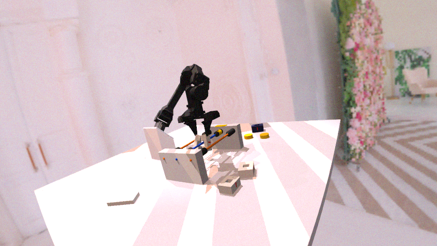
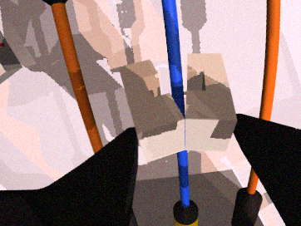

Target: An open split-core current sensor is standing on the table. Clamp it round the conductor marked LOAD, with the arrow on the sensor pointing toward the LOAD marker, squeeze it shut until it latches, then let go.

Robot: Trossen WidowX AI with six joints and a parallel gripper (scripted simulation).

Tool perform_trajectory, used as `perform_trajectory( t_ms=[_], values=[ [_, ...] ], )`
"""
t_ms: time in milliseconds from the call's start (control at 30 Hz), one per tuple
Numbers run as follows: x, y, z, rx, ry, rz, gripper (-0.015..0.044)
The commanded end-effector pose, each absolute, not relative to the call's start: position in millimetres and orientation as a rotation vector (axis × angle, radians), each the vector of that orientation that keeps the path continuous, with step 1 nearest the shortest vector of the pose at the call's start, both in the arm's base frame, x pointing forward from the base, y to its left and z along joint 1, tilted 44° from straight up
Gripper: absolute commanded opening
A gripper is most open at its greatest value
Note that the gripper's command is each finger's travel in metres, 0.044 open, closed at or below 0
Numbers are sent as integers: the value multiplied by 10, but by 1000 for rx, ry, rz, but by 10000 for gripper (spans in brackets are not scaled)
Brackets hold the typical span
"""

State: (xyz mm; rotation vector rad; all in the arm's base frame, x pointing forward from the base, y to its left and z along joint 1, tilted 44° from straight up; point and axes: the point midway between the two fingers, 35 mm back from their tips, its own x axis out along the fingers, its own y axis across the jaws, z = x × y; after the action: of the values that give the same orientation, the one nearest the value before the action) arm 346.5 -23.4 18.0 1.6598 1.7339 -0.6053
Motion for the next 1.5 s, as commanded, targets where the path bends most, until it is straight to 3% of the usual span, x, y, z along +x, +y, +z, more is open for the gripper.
perform_trajectory(
  t_ms=[0, 400, 967, 1467],
  values=[
    [3471, -241, 187, 1659, 1731, -603, 0],
    [3471, -241, 187, 1659, 1731, -603, 0],
    [3471, -241, 187, 1659, 1731, -603, 440],
    [3466, 37, -142, 1657, 1751, -613, 440]
  ],
)
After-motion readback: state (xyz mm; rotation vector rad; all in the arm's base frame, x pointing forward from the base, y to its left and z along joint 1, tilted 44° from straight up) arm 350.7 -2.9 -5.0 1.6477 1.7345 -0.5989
